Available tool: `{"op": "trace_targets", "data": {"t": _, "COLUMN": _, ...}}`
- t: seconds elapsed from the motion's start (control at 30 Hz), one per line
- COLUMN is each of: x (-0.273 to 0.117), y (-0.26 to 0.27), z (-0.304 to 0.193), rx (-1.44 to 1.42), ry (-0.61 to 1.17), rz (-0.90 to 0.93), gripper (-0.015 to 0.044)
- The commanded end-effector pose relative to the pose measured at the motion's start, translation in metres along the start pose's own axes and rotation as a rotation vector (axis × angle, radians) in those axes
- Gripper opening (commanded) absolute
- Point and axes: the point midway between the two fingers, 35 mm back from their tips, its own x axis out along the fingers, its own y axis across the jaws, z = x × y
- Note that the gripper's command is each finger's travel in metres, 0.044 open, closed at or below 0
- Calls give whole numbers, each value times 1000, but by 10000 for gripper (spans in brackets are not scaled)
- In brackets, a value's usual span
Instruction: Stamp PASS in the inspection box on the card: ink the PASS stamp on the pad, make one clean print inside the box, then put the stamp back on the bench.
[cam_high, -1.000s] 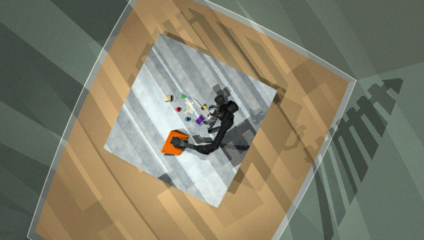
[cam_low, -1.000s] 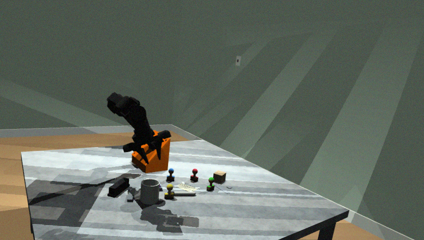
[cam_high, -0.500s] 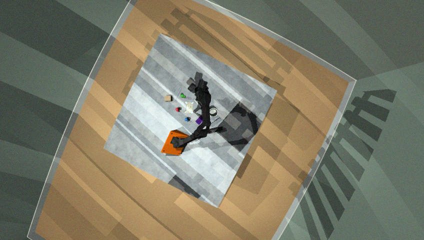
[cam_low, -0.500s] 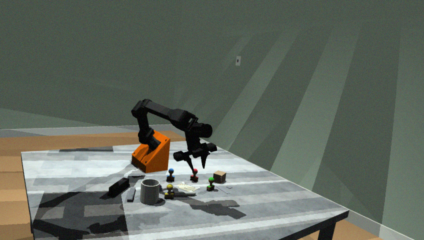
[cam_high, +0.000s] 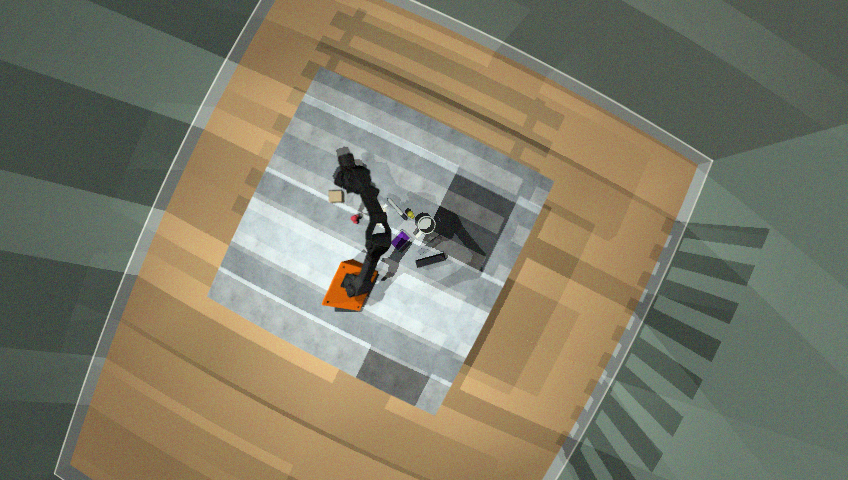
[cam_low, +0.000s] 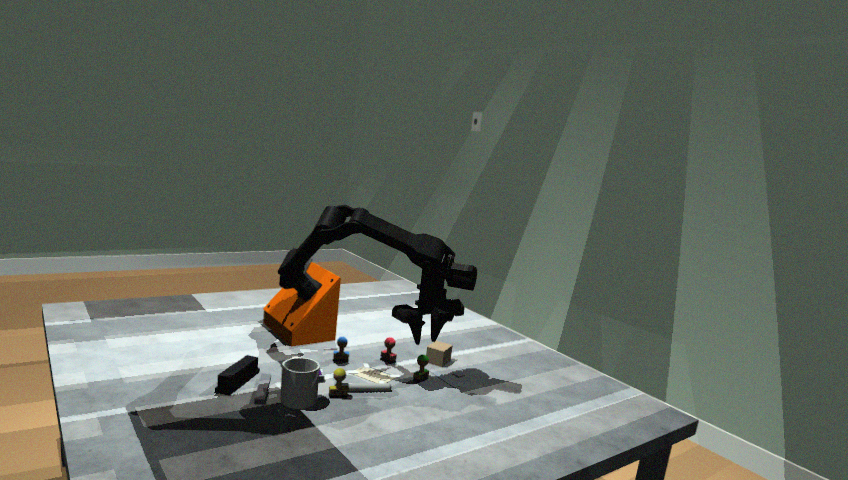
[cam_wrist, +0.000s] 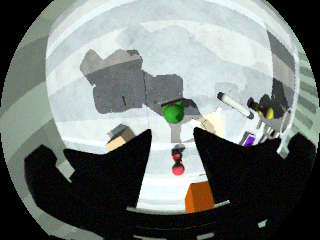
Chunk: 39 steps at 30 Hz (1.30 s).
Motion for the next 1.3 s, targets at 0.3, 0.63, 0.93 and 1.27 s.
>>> {"op": "trace_targets", "data": {"t": 0.3, "x": 17, "y": -2, "z": 4, "rx": 13, "ry": -4, "rz": -12, "gripper": 228}}
{"op": "trace_targets", "data": {"t": 0.63, "x": 33, "y": -3, "z": 5, "rx": 13, "ry": -4, "rz": -12, "gripper": 228}}
{"op": "trace_targets", "data": {"t": 0.93, "x": 48, "y": -3, "z": 5, "rx": 13, "ry": -5, "rz": -13, "gripper": 228}}
{"op": "trace_targets", "data": {"t": 1.27, "x": 65, "y": -4, "z": 4, "rx": 13, "ry": -4, "rz": -14, "gripper": 228}}
